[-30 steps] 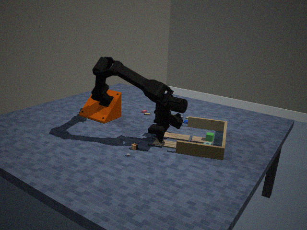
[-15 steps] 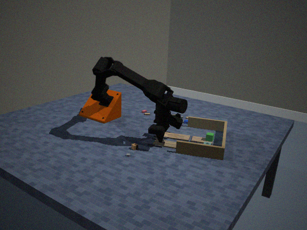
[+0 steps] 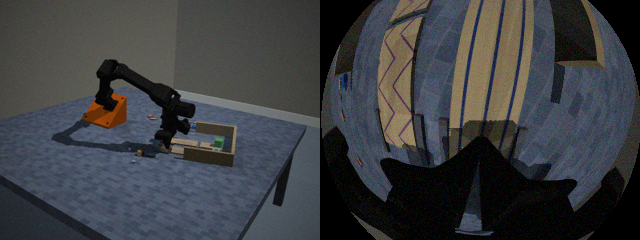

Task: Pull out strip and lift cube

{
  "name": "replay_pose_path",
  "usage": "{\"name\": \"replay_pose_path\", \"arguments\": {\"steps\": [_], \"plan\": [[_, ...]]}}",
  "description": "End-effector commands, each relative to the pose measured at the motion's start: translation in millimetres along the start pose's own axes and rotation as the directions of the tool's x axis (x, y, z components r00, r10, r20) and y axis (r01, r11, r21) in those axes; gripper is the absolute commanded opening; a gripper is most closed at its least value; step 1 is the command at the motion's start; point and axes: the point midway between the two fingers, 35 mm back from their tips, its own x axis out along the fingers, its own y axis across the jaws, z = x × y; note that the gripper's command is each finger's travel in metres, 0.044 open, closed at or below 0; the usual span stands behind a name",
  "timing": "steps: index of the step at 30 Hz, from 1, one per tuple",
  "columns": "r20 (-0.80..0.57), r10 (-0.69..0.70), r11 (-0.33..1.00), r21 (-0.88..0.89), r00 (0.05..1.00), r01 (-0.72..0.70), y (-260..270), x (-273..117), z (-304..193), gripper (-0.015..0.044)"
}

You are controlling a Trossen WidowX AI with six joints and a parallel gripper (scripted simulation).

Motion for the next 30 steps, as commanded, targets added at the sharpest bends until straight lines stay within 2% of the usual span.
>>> {"name": "replay_pose_path", "arguments": {"steps": [1,30], "plan": [[-0.003,0.001,1.0,-0.006,1.0,-0.001,0.6,2.3,-0.7,0.0],[-0.003,0.001,1.0,-0.006,1.0,-0.001,0.4,5.2,0.7,0.0]]}}
